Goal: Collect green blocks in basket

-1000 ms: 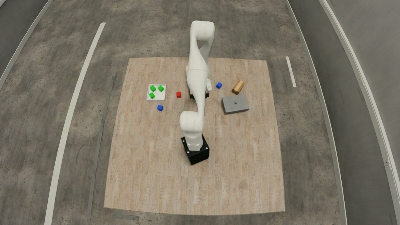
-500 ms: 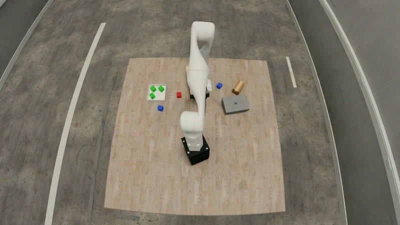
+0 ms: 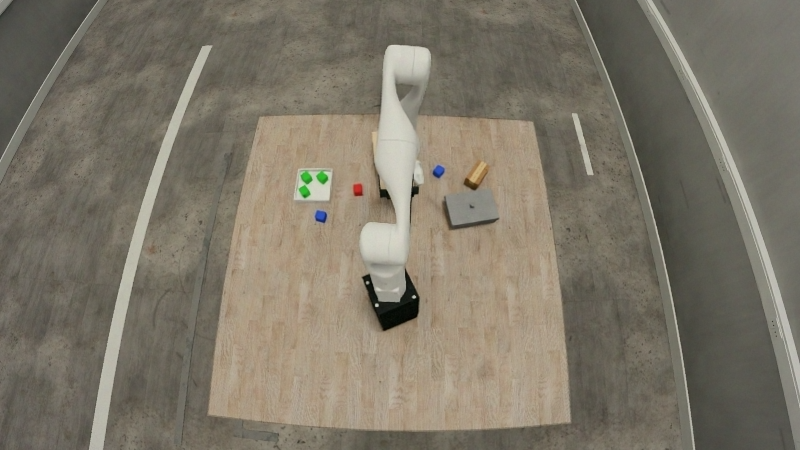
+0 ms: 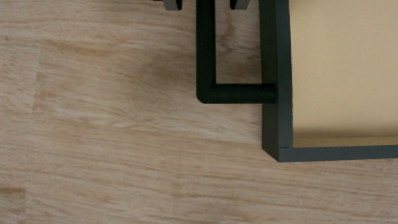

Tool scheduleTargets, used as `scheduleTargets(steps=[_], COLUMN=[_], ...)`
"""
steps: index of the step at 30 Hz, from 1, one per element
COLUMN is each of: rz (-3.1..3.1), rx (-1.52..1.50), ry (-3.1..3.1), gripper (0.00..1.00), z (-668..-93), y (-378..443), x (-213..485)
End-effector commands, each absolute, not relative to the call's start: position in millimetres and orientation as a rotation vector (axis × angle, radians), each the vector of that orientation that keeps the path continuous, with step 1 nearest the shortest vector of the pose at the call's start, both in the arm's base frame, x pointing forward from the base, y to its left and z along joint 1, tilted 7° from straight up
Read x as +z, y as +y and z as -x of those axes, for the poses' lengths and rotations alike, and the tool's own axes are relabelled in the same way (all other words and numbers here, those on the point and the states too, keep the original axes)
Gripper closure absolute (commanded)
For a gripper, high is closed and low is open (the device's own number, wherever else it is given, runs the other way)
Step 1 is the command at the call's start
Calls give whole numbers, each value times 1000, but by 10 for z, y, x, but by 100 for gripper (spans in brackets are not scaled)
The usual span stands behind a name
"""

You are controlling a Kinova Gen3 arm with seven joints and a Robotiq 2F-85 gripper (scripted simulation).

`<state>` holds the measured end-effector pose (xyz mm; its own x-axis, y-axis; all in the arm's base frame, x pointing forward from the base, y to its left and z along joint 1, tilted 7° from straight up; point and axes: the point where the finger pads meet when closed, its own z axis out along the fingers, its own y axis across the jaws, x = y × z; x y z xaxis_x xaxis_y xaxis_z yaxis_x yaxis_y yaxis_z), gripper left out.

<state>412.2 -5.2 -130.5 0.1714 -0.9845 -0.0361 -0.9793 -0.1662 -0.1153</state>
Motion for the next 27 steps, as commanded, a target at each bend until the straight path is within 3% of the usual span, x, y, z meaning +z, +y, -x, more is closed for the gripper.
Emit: scheduleTargets(steps=[1,27], rz=[2316,2316], rx=[-73,-73], ry=[1951,1951], gripper=[70,70], z=[-4130,-4144], y=[-52,-45], x=[-1319,-1444])
